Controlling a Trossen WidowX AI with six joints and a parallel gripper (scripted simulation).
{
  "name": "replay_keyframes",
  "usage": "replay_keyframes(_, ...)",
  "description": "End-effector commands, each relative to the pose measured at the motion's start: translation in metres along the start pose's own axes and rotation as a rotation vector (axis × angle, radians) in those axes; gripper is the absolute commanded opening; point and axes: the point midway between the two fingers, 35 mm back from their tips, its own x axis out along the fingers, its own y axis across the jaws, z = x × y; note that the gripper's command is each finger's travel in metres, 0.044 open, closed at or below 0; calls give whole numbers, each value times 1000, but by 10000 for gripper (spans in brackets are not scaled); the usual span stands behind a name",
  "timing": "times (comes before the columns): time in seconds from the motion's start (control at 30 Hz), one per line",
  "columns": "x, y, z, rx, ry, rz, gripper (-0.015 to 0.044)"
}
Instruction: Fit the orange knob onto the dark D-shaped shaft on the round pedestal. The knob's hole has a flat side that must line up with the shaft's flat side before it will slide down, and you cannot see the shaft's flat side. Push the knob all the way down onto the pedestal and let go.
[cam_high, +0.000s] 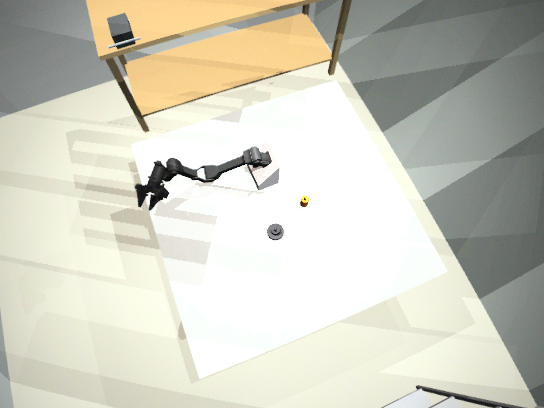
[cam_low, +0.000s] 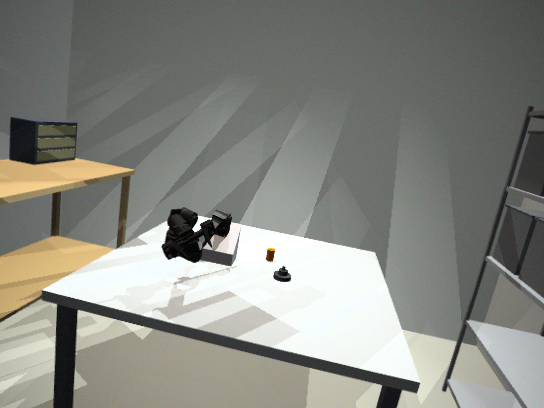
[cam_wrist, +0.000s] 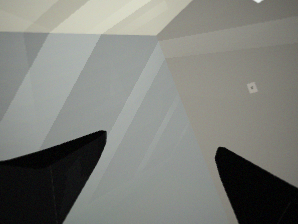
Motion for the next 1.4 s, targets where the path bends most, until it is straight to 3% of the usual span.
replay_keyframes(0.0,0,0,0,0,0,0,426)
replay_keyframes(0.1,-4,-16,-21,-66,50,-4,440)
replay_keyframes(0.43,-55,-140,-137,-508,350,-49,440)
replay_keyframes(0.73,-111,-283,-182,-928,572,-130,440)
replay_keyframes(1.03,-158,-430,-159,-1341,750,-269,440)
replay_keyframes(1.37,-196,-568,-63,-1789,887,-510,440)
